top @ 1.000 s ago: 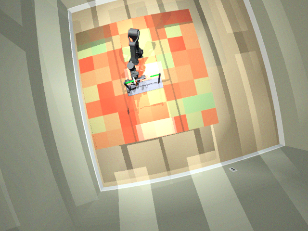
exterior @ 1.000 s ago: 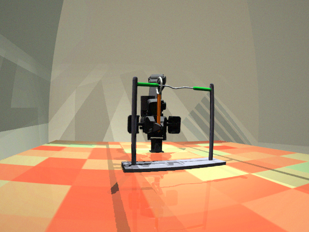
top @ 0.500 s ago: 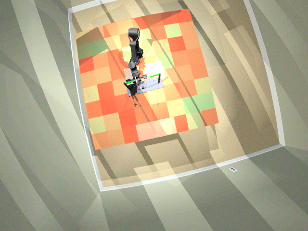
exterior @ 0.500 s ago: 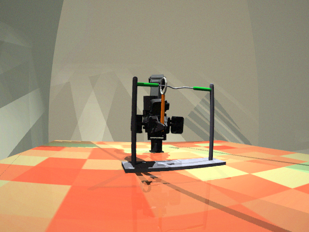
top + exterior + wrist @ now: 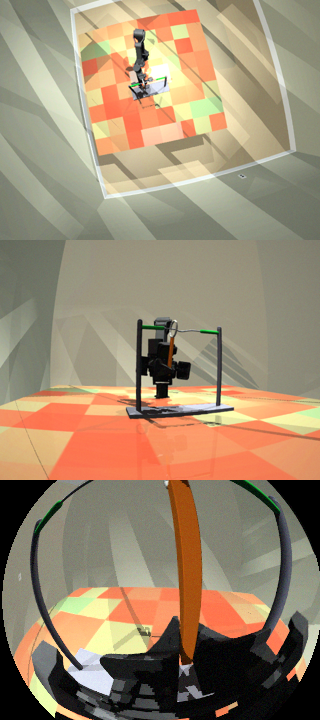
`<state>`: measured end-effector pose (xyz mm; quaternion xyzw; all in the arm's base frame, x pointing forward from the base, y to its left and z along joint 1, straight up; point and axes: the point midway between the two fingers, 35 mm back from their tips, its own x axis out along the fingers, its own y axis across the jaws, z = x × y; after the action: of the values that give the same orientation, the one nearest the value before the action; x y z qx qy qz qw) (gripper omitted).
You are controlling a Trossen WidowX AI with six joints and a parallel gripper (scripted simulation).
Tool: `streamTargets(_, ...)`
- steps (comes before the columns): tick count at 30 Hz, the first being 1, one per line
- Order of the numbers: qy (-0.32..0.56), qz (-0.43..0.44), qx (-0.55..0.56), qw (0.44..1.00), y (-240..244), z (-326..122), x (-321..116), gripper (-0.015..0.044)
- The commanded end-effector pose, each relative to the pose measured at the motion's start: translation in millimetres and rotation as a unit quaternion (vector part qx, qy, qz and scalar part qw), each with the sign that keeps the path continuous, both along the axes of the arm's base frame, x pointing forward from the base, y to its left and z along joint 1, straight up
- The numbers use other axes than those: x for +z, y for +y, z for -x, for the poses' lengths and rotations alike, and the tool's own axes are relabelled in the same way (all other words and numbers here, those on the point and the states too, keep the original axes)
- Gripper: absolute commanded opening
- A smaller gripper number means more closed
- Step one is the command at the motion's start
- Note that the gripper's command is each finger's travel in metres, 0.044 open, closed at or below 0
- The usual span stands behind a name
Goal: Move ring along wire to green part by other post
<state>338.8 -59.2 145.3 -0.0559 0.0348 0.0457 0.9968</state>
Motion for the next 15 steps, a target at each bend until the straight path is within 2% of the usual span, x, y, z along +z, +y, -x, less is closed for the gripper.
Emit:
streamTargets(1, -0.002, 0.015, 0.010, 1.000, 1, 0, 0, -0.0150)
streamTargets(15, -0.002, 0.013, 0.009, 1.000, 15, 3, -3, -0.0150)
